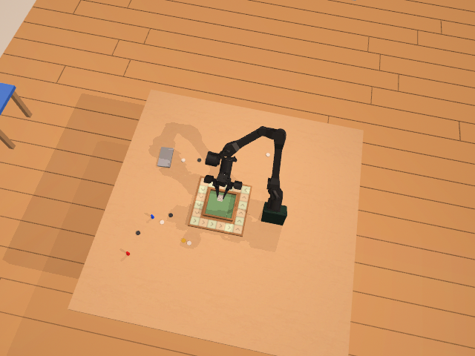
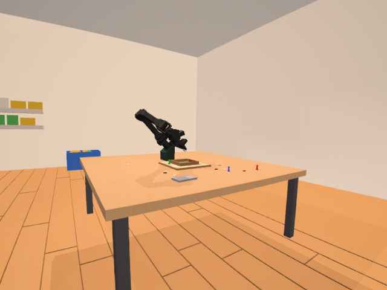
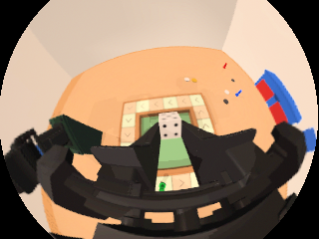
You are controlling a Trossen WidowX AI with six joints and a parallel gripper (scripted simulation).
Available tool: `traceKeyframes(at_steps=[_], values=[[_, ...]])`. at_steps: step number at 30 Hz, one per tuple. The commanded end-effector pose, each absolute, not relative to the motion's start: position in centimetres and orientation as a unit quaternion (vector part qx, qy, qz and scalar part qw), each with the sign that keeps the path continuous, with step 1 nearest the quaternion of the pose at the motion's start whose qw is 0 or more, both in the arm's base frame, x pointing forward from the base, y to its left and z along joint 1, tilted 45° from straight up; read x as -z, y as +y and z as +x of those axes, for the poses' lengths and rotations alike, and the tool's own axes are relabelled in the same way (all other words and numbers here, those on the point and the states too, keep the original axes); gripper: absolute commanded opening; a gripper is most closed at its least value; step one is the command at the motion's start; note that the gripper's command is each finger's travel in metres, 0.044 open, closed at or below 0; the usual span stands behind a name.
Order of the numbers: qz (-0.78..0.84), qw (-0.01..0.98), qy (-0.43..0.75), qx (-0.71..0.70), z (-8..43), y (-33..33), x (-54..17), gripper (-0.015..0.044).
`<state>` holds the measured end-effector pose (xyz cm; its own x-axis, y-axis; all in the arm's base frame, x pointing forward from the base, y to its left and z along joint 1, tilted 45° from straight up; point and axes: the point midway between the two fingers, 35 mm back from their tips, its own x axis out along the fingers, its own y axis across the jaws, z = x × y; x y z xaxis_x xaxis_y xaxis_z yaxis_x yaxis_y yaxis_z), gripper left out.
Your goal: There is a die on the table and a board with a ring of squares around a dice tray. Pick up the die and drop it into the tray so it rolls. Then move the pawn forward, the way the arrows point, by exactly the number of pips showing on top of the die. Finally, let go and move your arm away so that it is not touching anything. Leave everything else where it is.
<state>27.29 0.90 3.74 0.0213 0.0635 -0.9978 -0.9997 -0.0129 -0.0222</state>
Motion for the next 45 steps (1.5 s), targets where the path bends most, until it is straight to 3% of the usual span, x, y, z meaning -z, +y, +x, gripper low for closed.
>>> traceKeyframes(at_steps=[1, 23, 39, 42, 45], values=[[-0.491, 0.519, 0.473, -0.516, 27.2, 1.0, -4.5, 0.0], [-0.492, 0.517, 0.475, -0.515, 27.2, 1.0, -4.4, 0.0], [-0.491, 0.519, 0.472, -0.516, 27.1, 3.8, -7.3, 0.042], [-0.492, 0.514, 0.479, -0.513, 27.0, 3.8, -7.1, 0.044], [-0.524, 0.443, 0.564, -0.46, 26.6, 3.1, -4.8, 0.044]])
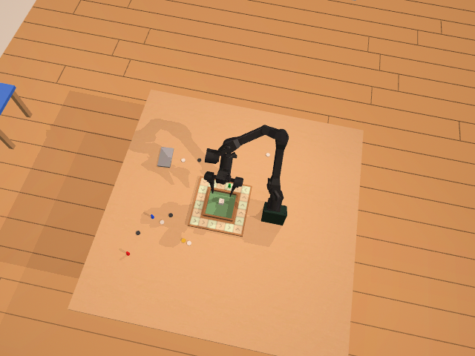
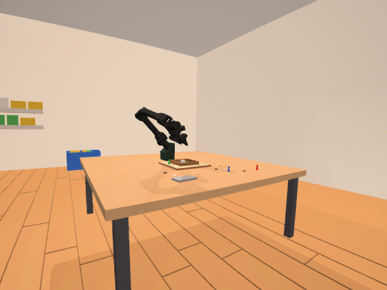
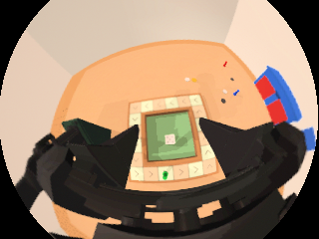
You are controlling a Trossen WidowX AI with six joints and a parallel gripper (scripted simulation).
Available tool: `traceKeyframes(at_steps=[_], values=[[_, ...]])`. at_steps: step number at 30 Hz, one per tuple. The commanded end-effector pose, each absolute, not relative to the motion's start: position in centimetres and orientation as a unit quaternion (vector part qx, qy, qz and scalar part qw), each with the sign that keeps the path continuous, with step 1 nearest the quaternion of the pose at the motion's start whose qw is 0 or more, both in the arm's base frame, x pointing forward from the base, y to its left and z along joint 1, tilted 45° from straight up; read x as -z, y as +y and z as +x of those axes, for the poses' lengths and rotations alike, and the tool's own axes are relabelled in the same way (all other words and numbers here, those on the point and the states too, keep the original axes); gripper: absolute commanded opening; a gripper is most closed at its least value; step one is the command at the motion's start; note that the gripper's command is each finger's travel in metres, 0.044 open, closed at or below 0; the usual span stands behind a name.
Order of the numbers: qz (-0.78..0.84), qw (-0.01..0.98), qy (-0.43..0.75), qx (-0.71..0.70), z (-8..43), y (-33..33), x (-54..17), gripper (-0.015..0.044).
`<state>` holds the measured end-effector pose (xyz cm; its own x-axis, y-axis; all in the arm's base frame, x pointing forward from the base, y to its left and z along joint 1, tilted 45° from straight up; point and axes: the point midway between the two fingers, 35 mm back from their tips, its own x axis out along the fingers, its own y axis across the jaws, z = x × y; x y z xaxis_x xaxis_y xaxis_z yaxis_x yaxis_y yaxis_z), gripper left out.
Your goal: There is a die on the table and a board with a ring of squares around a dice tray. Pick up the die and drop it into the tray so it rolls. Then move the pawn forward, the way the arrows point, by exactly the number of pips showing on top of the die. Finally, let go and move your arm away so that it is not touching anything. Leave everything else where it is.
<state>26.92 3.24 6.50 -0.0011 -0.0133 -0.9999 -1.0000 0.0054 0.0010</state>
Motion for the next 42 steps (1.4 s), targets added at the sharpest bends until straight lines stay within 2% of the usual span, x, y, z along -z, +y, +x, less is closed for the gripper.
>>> traceKeyframes(at_steps=[1, 6, 14, 15, 23, 28, 32, 42], values=[[-0.543, 0.411, 0.593, -0.43, 26.6, 2.8, -4.1, 0.044], [-0.655, 0.283, 0.645, -0.275, 27.2, 2.4, -2.4, 0.044], [-0.639, 0.292, 0.644, -0.302, 26.7, 2.5, -2.3, 0.044], [-0.637, 0.298, 0.647, -0.295, 26.7, 2.3, -2.3, 0.0414], [-0.459, 0.544, 0.702, 0.018, 26.5, -2.3, -5.1, 0.0204], [-0.286, 0.656, 0.657, 0.237, 25.6, -5.5, -6.9, 0.02], [-0.158, 0.698, 0.592, 0.371, 24.8, -7.4, -8.0, 0.02], [-0.151, 0.7, 0.588, 0.377, 25.0, -7.8, -8.3, 0.02]])
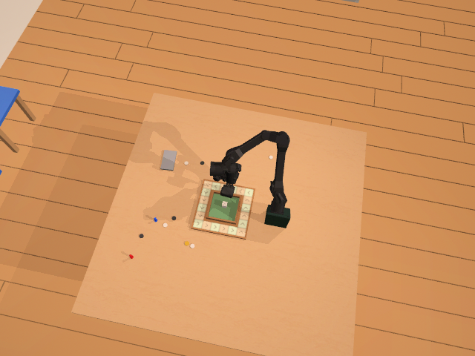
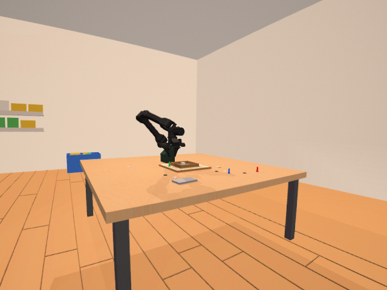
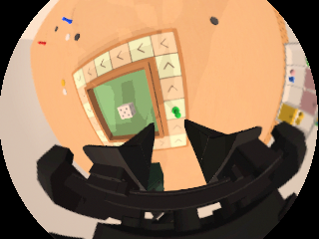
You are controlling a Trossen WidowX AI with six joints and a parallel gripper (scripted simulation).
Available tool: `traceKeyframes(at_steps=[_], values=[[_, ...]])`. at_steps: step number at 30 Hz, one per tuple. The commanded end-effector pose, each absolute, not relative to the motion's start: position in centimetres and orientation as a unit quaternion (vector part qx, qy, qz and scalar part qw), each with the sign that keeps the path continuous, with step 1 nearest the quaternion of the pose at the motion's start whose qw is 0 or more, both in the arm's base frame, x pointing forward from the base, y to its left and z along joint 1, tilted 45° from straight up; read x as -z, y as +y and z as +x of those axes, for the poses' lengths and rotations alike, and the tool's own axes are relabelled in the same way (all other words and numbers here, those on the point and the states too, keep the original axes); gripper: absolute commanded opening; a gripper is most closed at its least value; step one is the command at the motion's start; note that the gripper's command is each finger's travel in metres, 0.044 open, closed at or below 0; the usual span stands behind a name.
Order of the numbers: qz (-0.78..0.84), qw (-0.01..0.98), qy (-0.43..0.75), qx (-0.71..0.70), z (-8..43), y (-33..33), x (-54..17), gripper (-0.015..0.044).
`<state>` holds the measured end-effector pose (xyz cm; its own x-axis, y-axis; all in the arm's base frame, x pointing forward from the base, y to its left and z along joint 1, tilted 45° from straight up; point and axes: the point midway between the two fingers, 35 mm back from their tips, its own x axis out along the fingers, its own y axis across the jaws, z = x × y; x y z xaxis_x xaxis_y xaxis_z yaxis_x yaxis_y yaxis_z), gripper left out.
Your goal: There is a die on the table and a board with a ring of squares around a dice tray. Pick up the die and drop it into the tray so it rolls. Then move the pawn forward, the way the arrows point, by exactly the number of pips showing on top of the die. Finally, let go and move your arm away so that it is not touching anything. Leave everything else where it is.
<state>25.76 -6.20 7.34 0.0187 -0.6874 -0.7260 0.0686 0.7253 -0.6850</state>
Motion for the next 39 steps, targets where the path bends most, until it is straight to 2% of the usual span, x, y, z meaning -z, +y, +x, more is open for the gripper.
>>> traceKeyframes(at_steps=[1, 39], values=[[-0.151, 0.7, 0.588, 0.377, 25.0, -7.8, -8.3, 0.02], [-0.151, 0.7, 0.587, 0.377, 25.2, -11.0, -5.1, 0.02]])
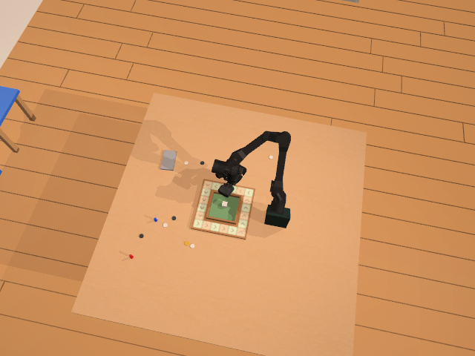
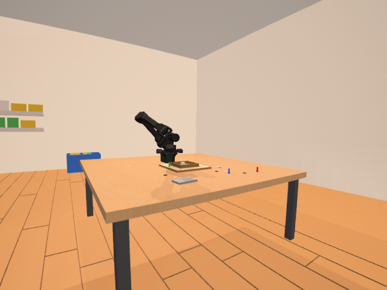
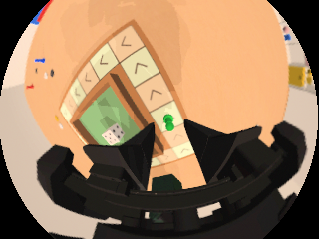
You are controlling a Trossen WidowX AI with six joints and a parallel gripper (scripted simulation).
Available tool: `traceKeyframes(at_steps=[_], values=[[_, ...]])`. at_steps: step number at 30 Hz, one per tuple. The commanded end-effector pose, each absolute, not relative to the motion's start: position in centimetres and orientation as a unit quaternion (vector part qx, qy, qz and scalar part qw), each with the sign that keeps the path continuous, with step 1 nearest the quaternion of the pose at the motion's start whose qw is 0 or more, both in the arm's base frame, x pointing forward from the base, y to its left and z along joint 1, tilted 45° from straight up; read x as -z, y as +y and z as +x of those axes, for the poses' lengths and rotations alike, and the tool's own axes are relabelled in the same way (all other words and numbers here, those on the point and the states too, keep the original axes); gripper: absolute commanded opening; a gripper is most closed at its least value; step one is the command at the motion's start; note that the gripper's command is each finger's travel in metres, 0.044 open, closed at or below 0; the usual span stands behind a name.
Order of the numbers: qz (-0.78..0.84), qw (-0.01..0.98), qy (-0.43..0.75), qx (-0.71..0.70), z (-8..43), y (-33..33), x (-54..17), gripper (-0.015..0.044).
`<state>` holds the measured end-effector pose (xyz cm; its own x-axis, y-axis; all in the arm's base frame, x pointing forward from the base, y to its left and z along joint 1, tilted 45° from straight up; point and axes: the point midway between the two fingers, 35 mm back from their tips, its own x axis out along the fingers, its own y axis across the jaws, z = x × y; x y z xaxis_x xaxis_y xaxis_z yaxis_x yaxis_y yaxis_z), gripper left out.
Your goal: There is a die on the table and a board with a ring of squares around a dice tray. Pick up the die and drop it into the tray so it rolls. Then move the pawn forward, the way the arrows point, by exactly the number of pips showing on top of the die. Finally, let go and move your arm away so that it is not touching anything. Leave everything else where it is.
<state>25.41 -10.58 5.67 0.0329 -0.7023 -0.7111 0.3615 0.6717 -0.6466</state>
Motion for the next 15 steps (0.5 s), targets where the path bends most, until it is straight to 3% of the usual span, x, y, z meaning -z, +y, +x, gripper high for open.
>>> traceKeyframes(at_steps=[1, 8, 15], values=[[-0.152, 0.7, 0.587, 0.377, 25.2, -11.14, -4.96, 0.02], [-0.152, 0.7, 0.587, 0.378, 25.14, -11.76, -4.4, 0.02], [-0.152, 0.7, 0.587, 0.378, 25.14, -11.76, -4.4, 0.0036]])
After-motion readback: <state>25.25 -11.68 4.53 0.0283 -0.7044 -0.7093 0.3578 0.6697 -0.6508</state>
